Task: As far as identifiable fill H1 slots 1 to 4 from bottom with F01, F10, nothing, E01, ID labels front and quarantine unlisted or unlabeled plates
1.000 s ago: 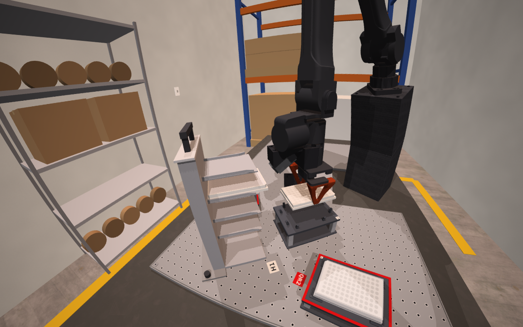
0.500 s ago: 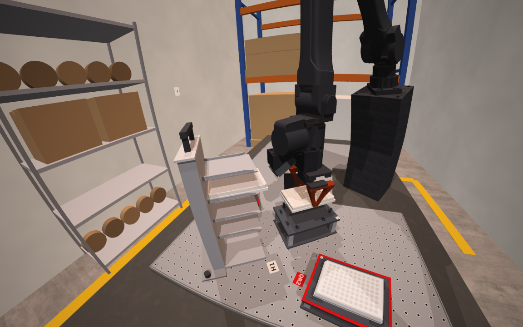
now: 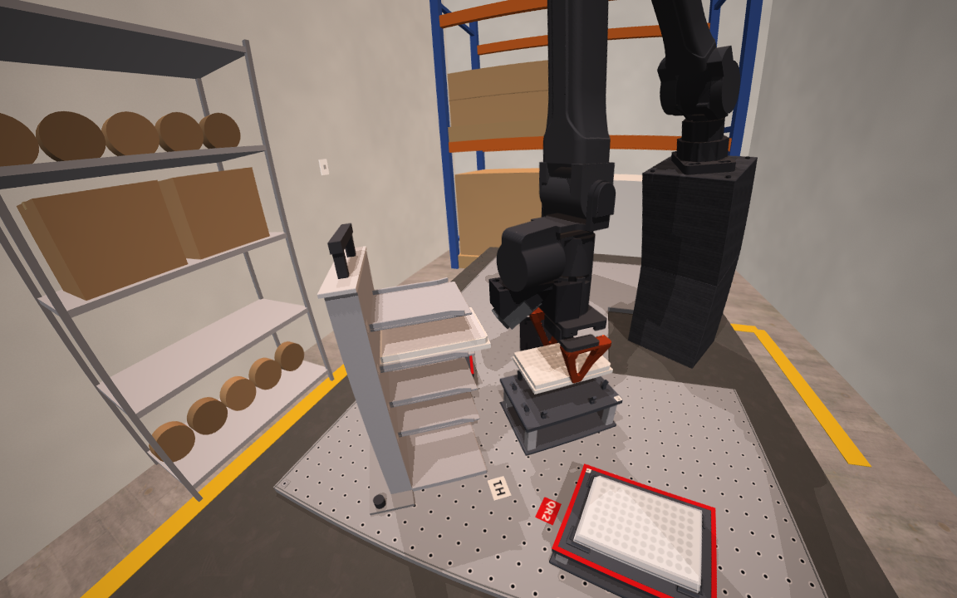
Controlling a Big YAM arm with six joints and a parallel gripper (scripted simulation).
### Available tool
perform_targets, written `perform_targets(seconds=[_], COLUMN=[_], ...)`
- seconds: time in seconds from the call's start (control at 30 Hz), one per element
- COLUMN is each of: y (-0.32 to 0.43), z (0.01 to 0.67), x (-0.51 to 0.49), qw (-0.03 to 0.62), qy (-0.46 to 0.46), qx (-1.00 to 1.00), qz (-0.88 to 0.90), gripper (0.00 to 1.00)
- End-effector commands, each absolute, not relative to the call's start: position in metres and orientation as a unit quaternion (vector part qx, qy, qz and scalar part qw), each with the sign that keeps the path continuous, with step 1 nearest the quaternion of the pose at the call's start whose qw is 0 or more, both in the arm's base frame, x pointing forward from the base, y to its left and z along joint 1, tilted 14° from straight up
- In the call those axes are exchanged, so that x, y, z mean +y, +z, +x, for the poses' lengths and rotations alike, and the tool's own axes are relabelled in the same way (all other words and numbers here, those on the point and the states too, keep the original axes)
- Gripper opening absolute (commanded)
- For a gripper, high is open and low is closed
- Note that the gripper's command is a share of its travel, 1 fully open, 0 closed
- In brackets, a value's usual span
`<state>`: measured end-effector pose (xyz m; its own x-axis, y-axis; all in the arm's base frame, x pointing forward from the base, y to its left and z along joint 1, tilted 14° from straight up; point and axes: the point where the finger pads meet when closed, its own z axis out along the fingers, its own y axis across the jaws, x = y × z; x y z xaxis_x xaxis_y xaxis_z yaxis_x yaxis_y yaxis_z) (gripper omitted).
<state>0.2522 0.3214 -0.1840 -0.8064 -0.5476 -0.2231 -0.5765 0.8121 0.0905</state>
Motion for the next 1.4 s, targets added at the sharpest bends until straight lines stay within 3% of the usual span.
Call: perform_targets(seconds=[0.0, 1.37], y=[-0.187, -0.211], z=[0.251, 0.254], x=[0.328, 0.333], qw=[0.097, 0.097], qy=[0.080, 0.080], qx=[0.947, 0.947], qz=[-0.297, -0.297], gripper=[0.86, 0.86])
